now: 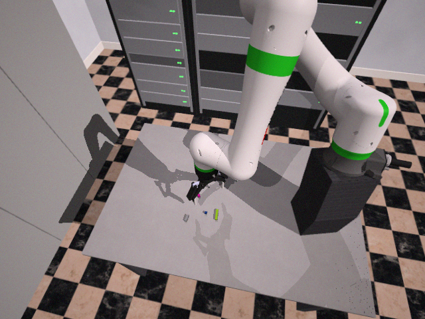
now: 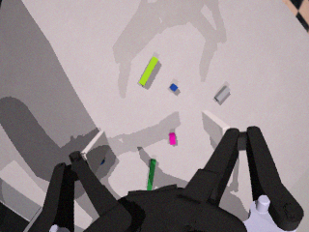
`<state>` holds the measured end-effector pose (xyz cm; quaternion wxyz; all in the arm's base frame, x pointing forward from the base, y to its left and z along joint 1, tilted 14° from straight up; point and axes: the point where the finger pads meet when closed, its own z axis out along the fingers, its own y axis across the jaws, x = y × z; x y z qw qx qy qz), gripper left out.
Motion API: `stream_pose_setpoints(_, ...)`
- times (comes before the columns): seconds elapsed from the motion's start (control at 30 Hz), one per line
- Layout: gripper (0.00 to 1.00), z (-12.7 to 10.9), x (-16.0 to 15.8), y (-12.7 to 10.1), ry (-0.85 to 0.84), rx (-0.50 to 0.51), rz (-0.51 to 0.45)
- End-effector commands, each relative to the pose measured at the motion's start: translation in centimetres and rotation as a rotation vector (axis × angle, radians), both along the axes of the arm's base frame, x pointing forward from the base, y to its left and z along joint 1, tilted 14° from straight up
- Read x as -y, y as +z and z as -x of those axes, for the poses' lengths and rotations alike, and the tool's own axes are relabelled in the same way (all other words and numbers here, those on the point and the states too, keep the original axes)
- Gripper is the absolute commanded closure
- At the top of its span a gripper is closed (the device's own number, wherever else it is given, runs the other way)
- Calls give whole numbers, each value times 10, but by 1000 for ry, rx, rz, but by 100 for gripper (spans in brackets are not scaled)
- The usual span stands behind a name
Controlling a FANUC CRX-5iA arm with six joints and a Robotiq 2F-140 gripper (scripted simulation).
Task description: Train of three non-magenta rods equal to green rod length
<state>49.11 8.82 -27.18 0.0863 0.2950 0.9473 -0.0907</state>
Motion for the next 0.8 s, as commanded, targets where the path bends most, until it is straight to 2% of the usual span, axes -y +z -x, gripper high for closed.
stream_pose_setpoints(0.0,0,0,0,0,0,0,0)
stream_pose_setpoints(0.6,0,0,0,0,-2,1,0)
stream_pose_setpoints(0.77,0,0,-1,0,-55,13,-6)
